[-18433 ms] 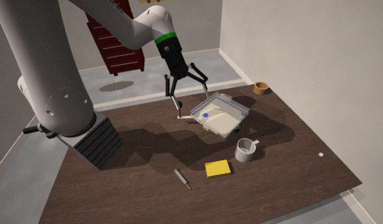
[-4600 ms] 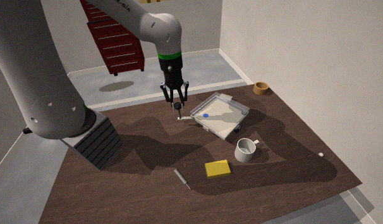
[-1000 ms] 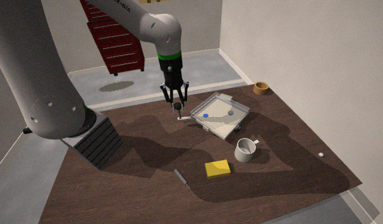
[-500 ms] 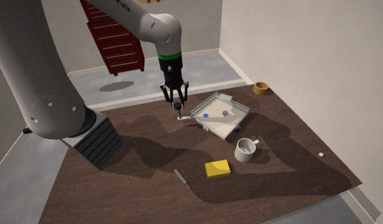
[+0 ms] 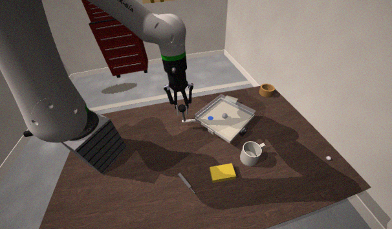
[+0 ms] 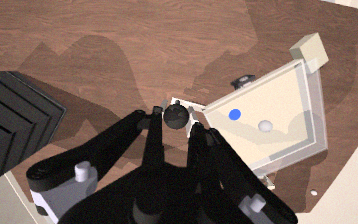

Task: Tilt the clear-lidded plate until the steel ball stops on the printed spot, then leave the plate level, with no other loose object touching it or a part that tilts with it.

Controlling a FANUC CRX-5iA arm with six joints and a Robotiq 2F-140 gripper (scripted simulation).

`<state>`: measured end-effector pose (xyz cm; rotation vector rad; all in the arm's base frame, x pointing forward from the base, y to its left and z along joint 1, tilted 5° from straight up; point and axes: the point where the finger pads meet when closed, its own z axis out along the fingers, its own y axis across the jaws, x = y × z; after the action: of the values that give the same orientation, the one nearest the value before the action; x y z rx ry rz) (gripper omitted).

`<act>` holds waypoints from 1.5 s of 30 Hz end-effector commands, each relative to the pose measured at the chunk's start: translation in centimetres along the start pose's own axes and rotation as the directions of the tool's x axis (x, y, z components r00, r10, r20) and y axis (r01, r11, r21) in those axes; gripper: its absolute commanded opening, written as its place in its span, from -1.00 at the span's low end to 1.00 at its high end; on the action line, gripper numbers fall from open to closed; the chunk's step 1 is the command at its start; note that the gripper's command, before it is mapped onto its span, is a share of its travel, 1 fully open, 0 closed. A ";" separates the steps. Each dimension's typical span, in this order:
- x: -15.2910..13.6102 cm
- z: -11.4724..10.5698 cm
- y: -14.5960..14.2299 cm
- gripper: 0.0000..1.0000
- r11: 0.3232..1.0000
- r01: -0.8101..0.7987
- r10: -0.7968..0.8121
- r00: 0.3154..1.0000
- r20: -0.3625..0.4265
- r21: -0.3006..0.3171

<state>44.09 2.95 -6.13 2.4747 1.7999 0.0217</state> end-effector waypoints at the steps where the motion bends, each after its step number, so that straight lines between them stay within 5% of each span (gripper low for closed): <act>1: 0.0 0.0 0.0 -0.80 1.000 0.000 0.000 1.000 0.000 0.000; 45: 0.0 -0.4 0.1 -0.80 1.000 0.000 0.000 1.000 0.000 0.000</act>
<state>44.20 2.92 -5.77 2.4749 1.7999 0.0212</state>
